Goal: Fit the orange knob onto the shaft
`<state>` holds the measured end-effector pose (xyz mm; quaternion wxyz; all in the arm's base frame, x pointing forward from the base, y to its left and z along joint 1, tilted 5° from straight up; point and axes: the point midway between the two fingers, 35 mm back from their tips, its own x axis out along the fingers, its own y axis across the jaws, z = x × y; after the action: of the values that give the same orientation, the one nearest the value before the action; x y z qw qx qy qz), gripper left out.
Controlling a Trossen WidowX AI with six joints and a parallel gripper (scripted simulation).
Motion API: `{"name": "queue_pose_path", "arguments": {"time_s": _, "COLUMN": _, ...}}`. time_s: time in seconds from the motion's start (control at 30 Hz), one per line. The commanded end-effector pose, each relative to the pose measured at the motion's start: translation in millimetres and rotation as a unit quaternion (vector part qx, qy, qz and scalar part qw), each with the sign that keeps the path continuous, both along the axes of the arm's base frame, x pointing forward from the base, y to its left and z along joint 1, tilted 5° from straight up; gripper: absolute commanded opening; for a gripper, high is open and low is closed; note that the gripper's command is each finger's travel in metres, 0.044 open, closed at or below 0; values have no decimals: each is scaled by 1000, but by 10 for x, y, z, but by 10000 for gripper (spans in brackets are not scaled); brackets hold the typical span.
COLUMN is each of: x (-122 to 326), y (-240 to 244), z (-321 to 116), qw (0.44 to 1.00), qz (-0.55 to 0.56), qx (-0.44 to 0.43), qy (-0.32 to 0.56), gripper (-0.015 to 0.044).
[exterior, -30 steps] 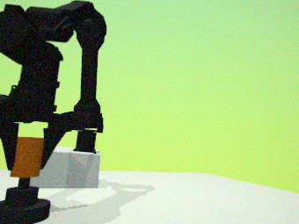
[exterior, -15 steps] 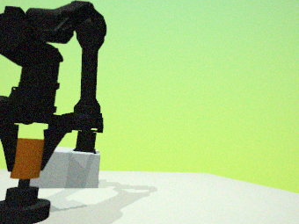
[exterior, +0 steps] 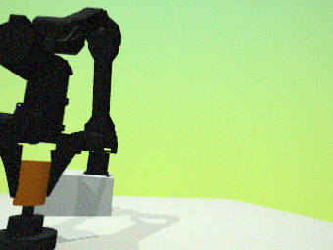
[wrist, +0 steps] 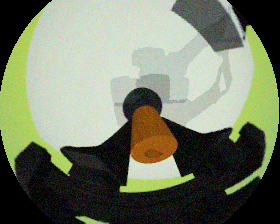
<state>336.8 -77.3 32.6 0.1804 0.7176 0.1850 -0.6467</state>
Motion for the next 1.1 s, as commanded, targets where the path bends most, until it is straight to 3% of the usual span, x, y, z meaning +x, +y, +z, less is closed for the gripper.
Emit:
{"name": "queue_pose_path", "arguments": {"time_s": 0.0, "x": 3, "y": 0, "z": -2, "qw": 1000, "qz": -17, "qx": 1, "qy": 0, "gripper": 0}}
{"name": "queue_pose_path", "arguments": {"time_s": 0.57, "x": 6, "y": 2, "z": -22, "qw": 1000, "qz": 10, "qx": -1, "qy": -1, "gripper": 0}}
{"name": "queue_pose_path", "arguments": {"time_s": 1.07, "x": 13, "y": 8, "z": -160, "qw": 999, "qz": -41, "qx": 4, "qy": 1, "gripper": 0}}
